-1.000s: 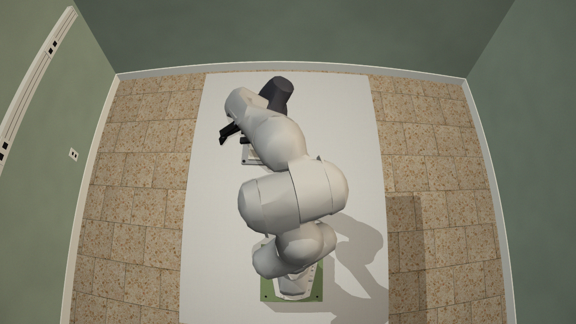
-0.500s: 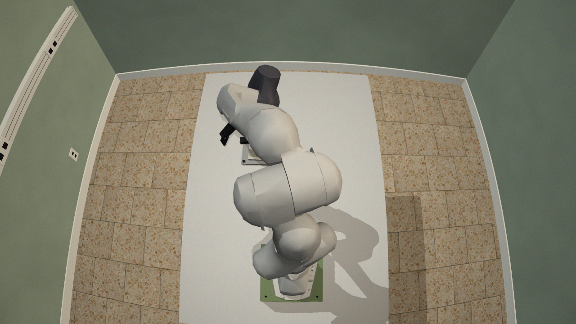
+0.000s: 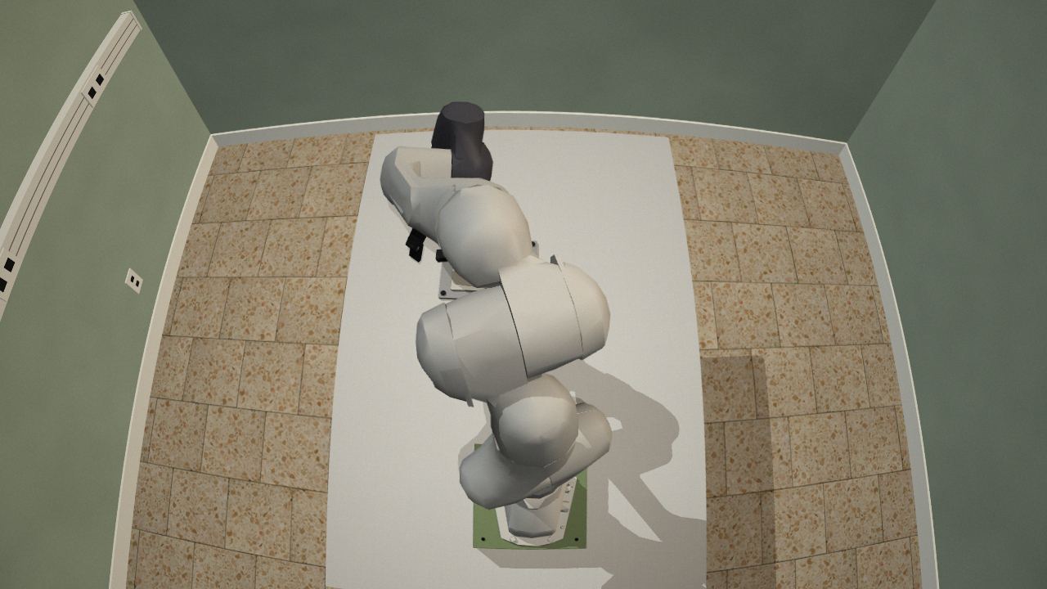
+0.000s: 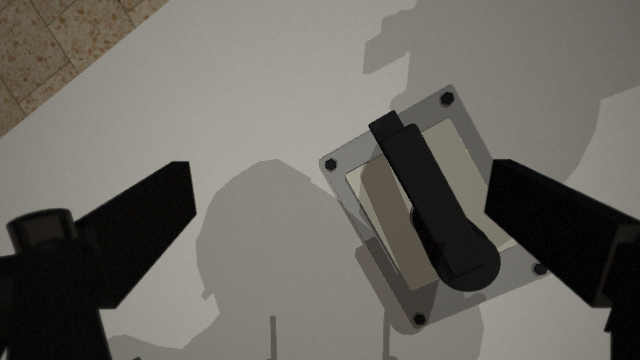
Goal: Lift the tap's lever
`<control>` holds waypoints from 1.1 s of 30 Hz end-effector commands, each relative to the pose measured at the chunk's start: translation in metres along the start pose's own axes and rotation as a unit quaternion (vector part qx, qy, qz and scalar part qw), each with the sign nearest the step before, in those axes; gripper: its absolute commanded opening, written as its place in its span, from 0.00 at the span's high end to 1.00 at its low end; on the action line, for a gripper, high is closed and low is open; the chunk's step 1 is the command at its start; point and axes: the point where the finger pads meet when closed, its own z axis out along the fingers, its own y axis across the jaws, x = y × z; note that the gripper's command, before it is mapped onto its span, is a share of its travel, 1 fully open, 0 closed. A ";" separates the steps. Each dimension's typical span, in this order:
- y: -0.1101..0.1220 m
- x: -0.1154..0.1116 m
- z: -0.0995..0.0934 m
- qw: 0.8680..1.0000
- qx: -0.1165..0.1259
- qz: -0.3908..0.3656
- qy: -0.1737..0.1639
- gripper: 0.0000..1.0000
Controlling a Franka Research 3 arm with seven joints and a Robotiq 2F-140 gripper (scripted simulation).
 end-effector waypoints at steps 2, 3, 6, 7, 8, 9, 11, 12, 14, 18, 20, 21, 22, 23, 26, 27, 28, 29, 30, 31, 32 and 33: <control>0.005 -0.001 -0.001 0.995 -0.008 -0.091 -0.028 0.00; 0.007 0.000 -0.002 0.994 -0.010 -0.101 -0.032 0.00; 0.013 0.002 -0.004 0.990 -0.018 -0.132 -0.045 0.00; 0.015 0.002 -0.005 0.988 -0.020 -0.143 -0.049 0.00; 0.017 0.003 -0.006 0.987 -0.023 -0.153 -0.054 0.00; 0.019 0.004 -0.007 0.985 -0.025 -0.163 -0.058 0.00; 0.023 0.005 -0.008 0.980 -0.030 -0.183 -0.068 0.00; 0.023 0.005 -0.008 0.980 -0.030 -0.183 -0.068 0.00; 0.028 0.007 -0.011 0.974 -0.036 -0.209 -0.080 0.00; 0.037 0.010 -0.015 0.963 -0.046 -0.247 -0.099 0.00; 0.039 0.011 -0.016 0.959 -0.048 -0.258 -0.104 0.00; 0.039 0.011 -0.016 0.959 -0.048 -0.258 -0.104 0.00; 0.039 0.011 -0.016 0.959 -0.048 -0.258 -0.104 0.00; 0.039 0.011 -0.016 0.959 -0.048 -0.258 -0.104 0.00; 0.039 0.011 -0.016 0.959 -0.048 -0.258 -0.104 0.00; 0.039 0.011 -0.016 0.959 -0.048 -0.258 -0.104 0.00; 0.039 0.011 -0.016 0.959 -0.048 -0.258 -0.104 0.00; 0.039 0.011 -0.016 0.959 -0.048 -0.258 -0.104 0.00; 0.039 0.011 -0.016 0.959 -0.048 -0.258 -0.104 0.00; 0.039 0.011 -0.016 0.959 -0.048 -0.258 -0.104 0.00; 0.039 0.011 -0.016 0.959 -0.048 -0.258 -0.104 0.00; 0.039 0.011 -0.016 0.959 -0.048 -0.258 -0.104 0.00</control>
